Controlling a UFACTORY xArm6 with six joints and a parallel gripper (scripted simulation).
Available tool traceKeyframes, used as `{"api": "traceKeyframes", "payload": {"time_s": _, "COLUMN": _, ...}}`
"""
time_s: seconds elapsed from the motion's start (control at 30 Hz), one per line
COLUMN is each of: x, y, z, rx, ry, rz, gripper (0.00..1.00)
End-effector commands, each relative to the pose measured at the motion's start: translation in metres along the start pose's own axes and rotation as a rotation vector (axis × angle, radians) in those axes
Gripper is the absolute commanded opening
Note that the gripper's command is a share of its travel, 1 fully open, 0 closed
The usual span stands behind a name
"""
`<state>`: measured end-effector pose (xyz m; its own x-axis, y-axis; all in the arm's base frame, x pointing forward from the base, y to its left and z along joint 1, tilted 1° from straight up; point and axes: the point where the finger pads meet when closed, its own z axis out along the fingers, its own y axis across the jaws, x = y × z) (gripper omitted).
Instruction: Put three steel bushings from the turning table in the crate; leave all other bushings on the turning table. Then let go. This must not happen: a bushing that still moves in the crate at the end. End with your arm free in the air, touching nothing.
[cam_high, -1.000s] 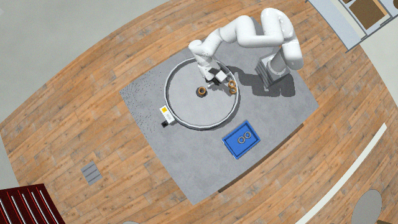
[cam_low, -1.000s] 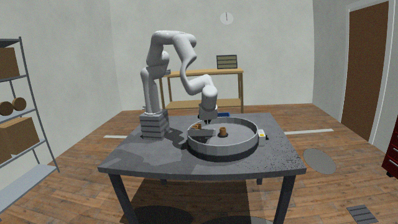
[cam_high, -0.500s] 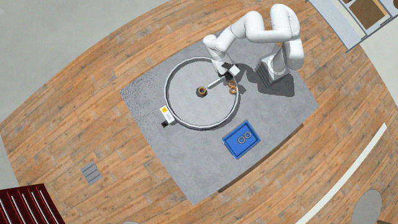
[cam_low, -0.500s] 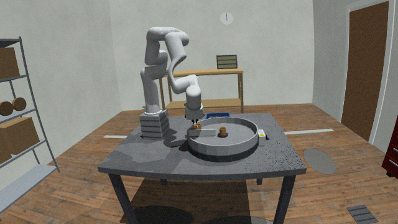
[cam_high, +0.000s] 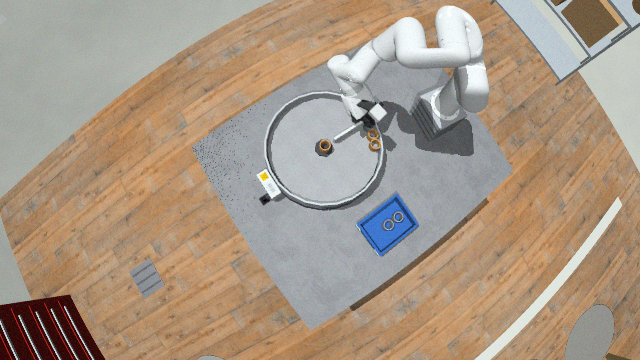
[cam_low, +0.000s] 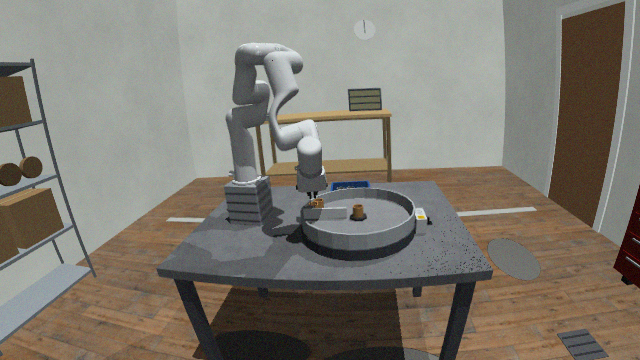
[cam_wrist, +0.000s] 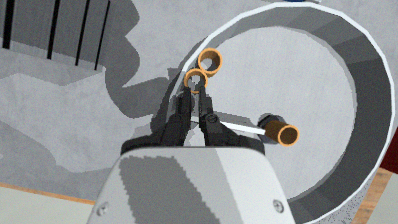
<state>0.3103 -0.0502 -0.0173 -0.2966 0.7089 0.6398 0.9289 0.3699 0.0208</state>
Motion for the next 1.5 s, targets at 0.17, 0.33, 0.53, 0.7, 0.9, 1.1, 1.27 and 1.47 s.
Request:
{"api": "traceKeyframes", "payload": {"time_s": 0.17, "x": 0.000, "y": 0.000, "z": -0.001, "rx": -0.002, "ry": -0.003, "rz": -0.001, "gripper": 0.10}}
{"api": "traceKeyframes", "payload": {"time_s": 0.33, "x": 0.000, "y": 0.000, "z": -0.001, "rx": -0.002, "ry": -0.003, "rz": -0.001, "gripper": 0.10}}
{"api": "traceKeyframes", "payload": {"time_s": 0.53, "x": -0.009, "y": 0.000, "z": 0.009, "rx": -0.002, "ry": -0.003, "rz": -0.001, "gripper": 0.10}}
{"api": "traceKeyframes", "payload": {"time_s": 0.7, "x": -0.015, "y": 0.001, "z": 0.015, "rx": -0.002, "ry": -0.003, "rz": -0.001, "gripper": 0.10}}
{"api": "traceKeyframes", "payload": {"time_s": 0.9, "x": -0.015, "y": 0.001, "z": 0.015, "rx": -0.002, "ry": -0.003, "rz": -0.001, "gripper": 0.10}}
{"api": "traceKeyframes", "payload": {"time_s": 1.1, "x": -0.015, "y": 0.001, "z": 0.016, "rx": -0.002, "ry": -0.003, "rz": -0.001, "gripper": 0.10}}
{"api": "traceKeyframes", "payload": {"time_s": 1.27, "x": -0.020, "y": 0.000, "z": 0.021, "rx": -0.002, "ry": -0.003, "rz": -0.001, "gripper": 0.10}}
{"api": "traceKeyframes", "payload": {"time_s": 1.47, "x": -0.020, "y": 0.000, "z": 0.022, "rx": -0.002, "ry": -0.003, "rz": -0.001, "gripper": 0.10}}
